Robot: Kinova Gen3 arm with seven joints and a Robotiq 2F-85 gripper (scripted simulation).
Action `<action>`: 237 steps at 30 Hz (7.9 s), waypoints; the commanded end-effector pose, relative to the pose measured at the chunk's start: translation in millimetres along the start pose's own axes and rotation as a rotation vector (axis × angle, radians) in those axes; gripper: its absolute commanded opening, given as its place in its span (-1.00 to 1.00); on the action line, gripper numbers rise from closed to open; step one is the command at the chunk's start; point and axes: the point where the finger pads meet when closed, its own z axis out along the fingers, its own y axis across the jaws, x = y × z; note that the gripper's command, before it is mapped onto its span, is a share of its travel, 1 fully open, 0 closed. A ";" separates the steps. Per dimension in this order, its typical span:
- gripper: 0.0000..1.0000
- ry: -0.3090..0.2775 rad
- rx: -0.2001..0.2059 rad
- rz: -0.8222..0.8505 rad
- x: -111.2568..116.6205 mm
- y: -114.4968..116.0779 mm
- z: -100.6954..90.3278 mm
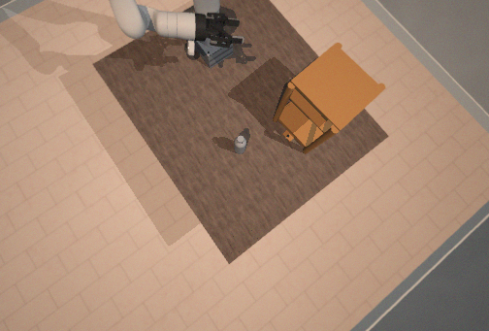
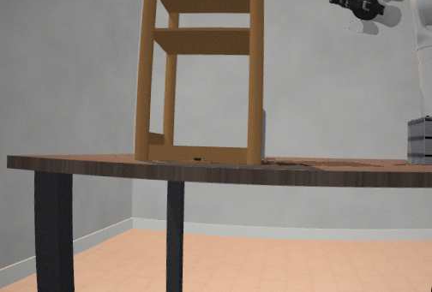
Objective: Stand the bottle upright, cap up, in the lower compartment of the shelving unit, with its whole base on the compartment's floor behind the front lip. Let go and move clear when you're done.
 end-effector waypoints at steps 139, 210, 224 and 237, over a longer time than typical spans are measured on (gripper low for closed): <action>1.00 0.259 -1.129 -1.010 168.6 -81.3 -42.0; 1.00 0.363 -1.372 -1.338 187.9 -182.6 -22.8; 1.00 0.373 -1.390 -1.365 187.9 -191.8 -20.0; 1.00 0.390 -1.419 -1.413 187.4 -208.0 -14.4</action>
